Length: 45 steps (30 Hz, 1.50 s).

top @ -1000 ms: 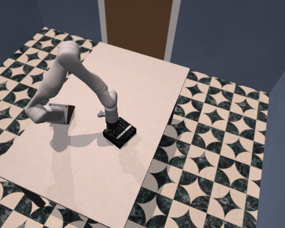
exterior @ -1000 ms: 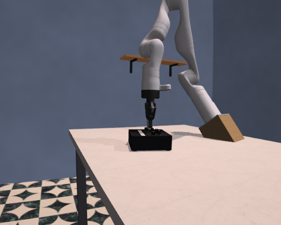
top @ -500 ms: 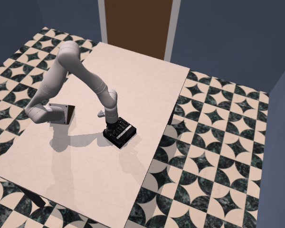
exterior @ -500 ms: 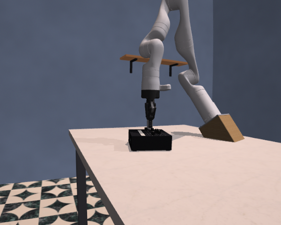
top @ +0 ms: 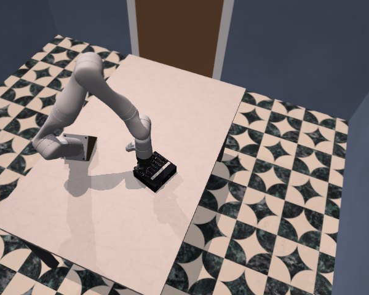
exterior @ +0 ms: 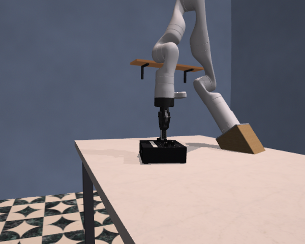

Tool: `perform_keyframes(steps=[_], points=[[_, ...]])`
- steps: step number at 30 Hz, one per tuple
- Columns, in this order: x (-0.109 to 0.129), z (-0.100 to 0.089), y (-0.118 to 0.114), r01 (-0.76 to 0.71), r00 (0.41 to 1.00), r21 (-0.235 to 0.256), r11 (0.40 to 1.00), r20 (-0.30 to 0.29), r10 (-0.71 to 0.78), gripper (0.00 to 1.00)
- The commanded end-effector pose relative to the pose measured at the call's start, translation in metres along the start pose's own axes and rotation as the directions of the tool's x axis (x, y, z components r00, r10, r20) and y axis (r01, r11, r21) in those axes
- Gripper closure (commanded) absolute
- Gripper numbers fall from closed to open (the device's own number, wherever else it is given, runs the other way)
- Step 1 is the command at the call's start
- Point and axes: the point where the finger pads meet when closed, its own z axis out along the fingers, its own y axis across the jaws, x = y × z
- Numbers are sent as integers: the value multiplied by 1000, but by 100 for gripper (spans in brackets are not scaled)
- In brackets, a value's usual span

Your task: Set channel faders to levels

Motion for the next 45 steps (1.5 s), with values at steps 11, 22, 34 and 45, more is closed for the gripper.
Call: perform_keyframes(steps=[11,22,34,45], points=[[1,-7,1,2,1000,-1,1000,1,-2,100],[1,-32,1,2,1000,-1,1000,1,-2,100],[1,-41,0,2,1000,-1,1000,1,-2,100],[1,-42,0,2,1000,-1,1000,1,-2,0]])
